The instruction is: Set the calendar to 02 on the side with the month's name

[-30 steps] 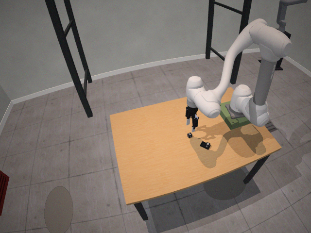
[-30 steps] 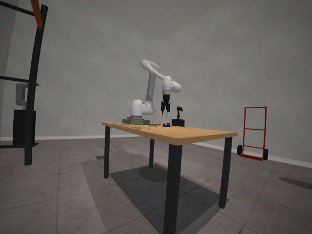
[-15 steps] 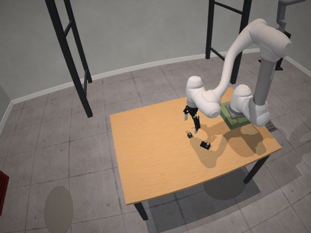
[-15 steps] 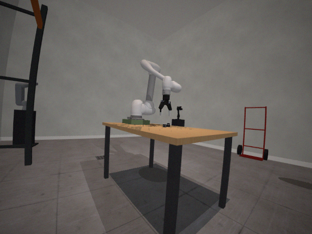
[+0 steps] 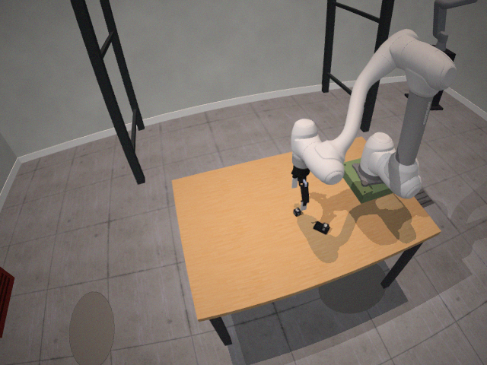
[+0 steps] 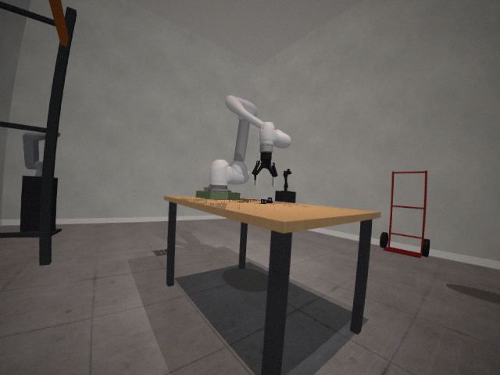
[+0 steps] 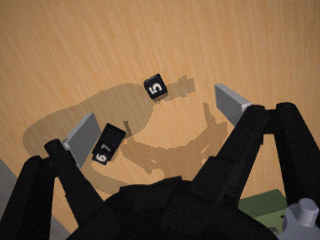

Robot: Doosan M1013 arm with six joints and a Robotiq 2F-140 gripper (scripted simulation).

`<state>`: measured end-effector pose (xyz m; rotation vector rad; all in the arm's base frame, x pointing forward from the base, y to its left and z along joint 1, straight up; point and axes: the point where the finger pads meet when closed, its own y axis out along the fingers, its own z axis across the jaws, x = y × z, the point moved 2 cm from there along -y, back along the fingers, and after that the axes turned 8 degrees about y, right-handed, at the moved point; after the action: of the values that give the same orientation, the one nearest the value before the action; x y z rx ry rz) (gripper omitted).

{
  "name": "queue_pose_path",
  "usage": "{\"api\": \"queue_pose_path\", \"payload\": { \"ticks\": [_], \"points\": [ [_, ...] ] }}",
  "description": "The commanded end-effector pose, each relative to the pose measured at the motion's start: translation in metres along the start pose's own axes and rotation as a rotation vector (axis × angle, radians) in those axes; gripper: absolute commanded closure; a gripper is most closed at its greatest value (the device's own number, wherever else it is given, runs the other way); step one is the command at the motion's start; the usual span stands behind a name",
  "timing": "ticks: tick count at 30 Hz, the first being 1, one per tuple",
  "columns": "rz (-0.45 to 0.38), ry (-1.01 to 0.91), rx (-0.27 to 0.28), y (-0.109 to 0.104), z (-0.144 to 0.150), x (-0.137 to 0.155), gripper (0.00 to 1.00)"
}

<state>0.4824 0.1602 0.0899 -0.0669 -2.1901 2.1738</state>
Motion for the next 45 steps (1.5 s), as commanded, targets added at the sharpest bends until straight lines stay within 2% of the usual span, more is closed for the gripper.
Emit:
{"api": "queue_pose_path", "payload": {
  "ticks": [1, 4, 6, 8, 13, 21, 24, 28, 32, 36, 37, 45],
  "points": [
    [0.004, 0.174, 0.01, 0.001, -0.0002, 0.0001, 0.0],
    [0.005, 0.291, 0.01, 0.0018, -0.0001, 0.0001, 0.0],
    [0.005, 0.291, 0.01, 0.0018, -0.0001, 0.0001, 0.0],
    [0.006, 0.439, 0.009, 0.0028, -0.0001, 0.0001, 0.0],
    [0.006, 0.594, 0.009, 0.0038, 0.0, 0.0001, 0.0],
    [0.008, 0.946, 0.008, 0.006, 0.0002, 0.0001, 0.0],
    [0.008, 0.976, 0.008, 0.0062, 0.0002, 0.0001, 0.0],
    [0.009, 1.184, 0.007, 0.0076, 0.0003, 0.0002, 0.0],
    [0.009, 1.303, 0.007, 0.0084, 0.0004, 0.0002, 0.0],
    [0.01, 1.337, 0.006, 0.0086, 0.0004, 0.0002, 0.0],
    [0.01, 1.337, 0.006, 0.0086, 0.0004, 0.0002, 0.65],
    [0.01, 1.337, 0.006, 0.0086, 0.0004, 0.0002, 0.65]
  ]
}}
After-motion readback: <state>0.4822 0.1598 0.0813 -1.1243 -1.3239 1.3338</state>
